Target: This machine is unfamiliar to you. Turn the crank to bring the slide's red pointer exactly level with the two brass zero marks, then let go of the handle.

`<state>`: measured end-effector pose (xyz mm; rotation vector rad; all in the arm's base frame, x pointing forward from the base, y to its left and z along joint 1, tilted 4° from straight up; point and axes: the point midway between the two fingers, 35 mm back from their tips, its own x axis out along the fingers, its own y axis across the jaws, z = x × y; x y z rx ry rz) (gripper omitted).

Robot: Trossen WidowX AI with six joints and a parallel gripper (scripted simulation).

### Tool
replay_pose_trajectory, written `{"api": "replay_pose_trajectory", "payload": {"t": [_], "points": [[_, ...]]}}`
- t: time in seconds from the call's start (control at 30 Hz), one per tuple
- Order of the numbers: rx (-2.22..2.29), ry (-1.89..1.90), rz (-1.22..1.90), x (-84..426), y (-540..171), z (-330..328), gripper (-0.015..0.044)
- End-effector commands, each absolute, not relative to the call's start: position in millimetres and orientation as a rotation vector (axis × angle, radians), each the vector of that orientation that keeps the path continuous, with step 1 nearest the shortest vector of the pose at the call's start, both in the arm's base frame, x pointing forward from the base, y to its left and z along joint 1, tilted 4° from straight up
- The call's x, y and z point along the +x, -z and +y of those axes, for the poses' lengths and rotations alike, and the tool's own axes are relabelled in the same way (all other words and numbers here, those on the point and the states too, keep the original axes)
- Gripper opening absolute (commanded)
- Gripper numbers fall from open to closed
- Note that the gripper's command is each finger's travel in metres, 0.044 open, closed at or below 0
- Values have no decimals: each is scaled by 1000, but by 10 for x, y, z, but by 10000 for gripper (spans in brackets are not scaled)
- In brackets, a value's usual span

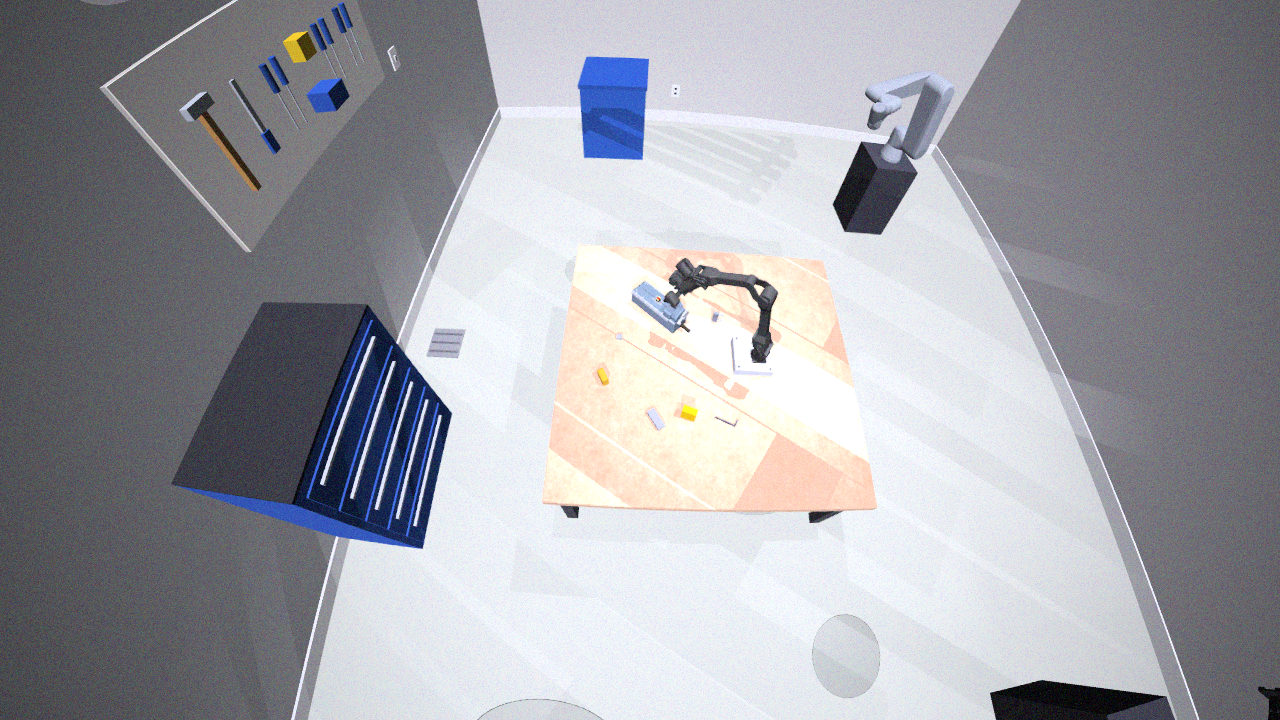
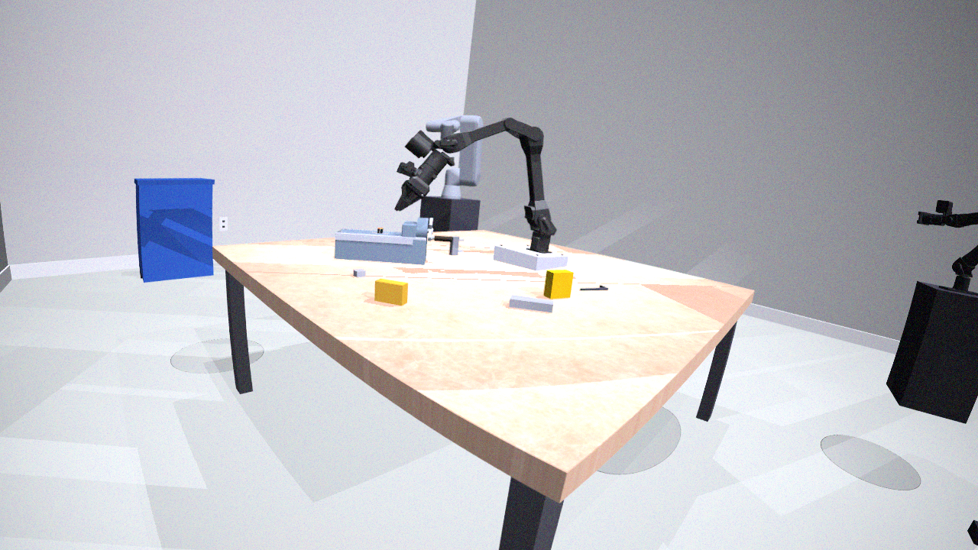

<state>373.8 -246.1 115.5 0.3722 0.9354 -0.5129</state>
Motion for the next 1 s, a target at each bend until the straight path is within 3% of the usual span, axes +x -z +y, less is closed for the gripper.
{"api": "replay_pose_trajectory", "payload": {"t": [0.0, 0.67, 0.97], "points": [[367, 507, 927, 3746, -1179, -2461, 440], [370, 515, 931, 3755, -1665, -2463, 440], [352, 613, 906, 3617, -1704, -1921, 440]]}}
